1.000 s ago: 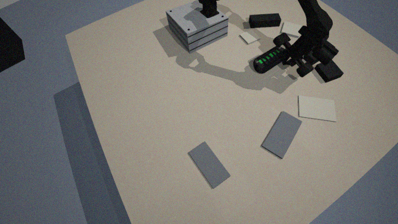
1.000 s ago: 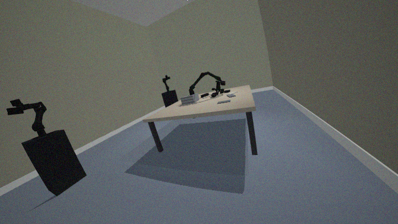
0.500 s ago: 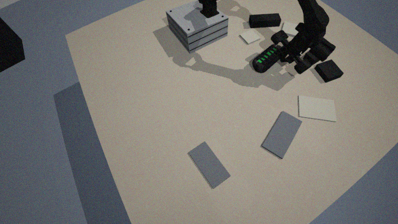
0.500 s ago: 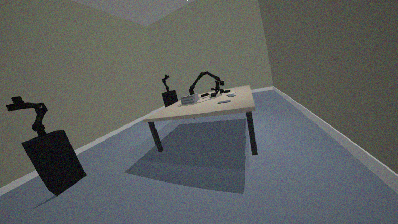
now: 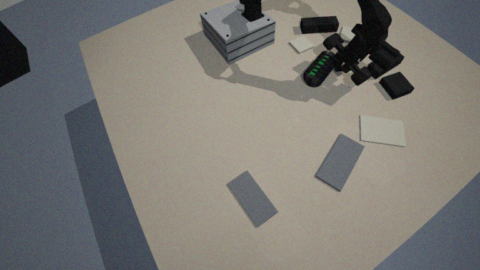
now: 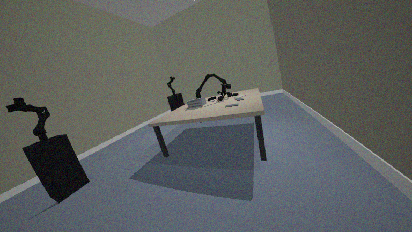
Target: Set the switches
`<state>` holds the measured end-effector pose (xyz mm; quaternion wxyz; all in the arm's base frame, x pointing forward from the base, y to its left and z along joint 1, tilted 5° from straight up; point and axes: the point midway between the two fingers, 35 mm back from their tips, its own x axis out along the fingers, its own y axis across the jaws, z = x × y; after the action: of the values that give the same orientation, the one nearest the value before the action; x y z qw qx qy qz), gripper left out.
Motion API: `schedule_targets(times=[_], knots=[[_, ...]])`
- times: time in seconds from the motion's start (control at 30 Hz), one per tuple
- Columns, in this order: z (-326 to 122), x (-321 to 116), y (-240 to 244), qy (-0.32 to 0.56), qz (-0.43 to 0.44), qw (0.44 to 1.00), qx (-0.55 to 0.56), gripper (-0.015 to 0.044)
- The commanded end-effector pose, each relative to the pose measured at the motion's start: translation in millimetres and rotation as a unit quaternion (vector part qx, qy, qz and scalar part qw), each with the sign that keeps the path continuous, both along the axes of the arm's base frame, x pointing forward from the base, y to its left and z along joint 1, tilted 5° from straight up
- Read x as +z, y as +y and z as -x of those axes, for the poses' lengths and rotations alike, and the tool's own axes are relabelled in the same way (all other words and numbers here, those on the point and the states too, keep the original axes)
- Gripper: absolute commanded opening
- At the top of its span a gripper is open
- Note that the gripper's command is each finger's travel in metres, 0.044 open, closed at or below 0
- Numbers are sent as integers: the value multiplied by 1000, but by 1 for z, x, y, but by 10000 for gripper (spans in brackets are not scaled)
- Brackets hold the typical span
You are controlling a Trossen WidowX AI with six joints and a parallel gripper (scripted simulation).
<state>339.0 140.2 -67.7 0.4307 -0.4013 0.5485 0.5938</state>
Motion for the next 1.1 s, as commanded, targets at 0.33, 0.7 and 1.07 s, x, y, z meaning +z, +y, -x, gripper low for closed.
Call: schedule_targets(times=[0.33,0.7,1.07], knots=[[22,-1,-1,8,1,1000,-1,0],[25,-1,-1,8,1,1000,-1,0],[25,-1,-1,8,1,1000,-1,0]])
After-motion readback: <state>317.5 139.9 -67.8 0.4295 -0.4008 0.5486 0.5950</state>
